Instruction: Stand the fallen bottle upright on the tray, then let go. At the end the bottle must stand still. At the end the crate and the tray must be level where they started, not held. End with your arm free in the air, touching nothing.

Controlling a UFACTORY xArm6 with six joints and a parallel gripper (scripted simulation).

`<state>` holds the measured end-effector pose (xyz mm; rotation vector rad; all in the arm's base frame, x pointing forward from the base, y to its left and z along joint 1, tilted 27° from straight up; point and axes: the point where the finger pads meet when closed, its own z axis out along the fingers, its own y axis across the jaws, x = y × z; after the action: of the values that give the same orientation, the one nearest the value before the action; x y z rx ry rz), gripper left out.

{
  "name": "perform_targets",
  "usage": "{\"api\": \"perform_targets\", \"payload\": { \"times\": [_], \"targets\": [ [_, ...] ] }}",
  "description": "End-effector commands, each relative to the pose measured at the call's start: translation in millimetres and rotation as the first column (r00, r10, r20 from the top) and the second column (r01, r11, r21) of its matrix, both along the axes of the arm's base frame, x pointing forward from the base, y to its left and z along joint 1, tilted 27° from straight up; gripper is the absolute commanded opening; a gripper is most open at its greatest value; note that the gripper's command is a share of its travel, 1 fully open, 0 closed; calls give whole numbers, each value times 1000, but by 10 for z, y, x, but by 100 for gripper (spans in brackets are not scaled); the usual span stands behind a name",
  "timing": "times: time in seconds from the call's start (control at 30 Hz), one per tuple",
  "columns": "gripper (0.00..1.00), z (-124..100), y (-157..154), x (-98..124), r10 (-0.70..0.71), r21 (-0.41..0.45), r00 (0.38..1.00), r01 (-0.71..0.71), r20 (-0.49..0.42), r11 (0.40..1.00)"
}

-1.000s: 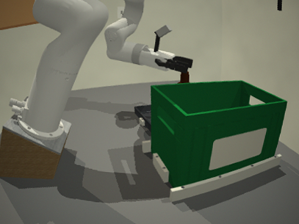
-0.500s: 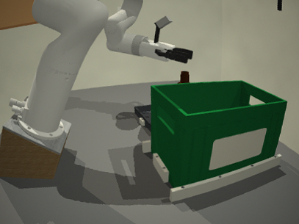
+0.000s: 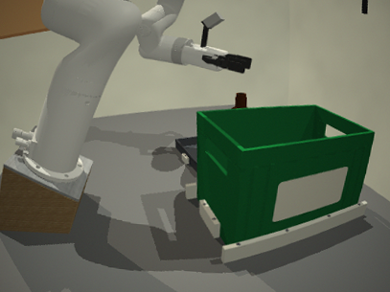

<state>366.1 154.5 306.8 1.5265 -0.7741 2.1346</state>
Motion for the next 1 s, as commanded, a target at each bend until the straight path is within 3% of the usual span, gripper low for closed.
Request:
{"api": "perform_targets", "payload": {
  "times": [0.0, 0.4, 0.43, 0.97],
  "targets": [
    [100, 52, 11, -22, 1, 2, 1000, -1, 1, 1000],
    [100, 71, 13, -31, 1, 2, 1000, -1, 1, 1000],
    [0, 71, 13, -31, 1, 2, 1000, -1, 1, 1000],
    [0, 71, 13, -31, 1, 2, 1000, -1, 1, 1000]
  ]
}}
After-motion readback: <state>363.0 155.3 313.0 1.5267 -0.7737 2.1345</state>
